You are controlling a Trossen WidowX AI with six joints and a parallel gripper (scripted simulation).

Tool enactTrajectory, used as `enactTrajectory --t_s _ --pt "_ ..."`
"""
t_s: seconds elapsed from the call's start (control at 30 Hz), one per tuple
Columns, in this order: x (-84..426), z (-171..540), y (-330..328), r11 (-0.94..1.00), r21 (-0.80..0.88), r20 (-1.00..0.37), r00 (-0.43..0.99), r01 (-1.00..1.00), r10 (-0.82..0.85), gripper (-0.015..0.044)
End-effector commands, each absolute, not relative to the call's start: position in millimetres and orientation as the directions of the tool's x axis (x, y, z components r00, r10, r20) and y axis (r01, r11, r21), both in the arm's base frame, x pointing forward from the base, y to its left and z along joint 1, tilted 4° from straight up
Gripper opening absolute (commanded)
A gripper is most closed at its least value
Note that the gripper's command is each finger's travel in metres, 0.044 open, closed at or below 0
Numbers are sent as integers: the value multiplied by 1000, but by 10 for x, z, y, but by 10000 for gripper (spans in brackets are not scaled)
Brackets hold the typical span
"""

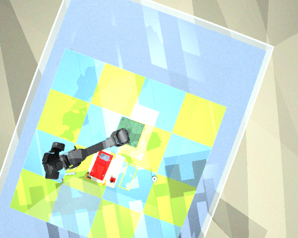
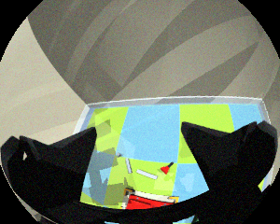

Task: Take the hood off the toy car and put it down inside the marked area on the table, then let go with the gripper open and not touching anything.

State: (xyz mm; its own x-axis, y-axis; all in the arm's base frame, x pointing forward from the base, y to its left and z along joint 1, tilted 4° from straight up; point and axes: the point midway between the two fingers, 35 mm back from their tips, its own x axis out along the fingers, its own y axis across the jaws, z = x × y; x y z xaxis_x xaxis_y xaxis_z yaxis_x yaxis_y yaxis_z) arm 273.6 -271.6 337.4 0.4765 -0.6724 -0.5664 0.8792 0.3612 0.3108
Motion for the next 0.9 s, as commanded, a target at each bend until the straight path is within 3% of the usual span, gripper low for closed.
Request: enactTrajectory --t_s 0.0,0.4,0.87 --pt "2917 3112 -2586 433 252 -633 486 865 -603 440" --pt "3306 2413 -2158 631 102 -784 453 769 -425 440" --pt "3546 1322 -1171 948 -33 -968 225 316 -109 440"
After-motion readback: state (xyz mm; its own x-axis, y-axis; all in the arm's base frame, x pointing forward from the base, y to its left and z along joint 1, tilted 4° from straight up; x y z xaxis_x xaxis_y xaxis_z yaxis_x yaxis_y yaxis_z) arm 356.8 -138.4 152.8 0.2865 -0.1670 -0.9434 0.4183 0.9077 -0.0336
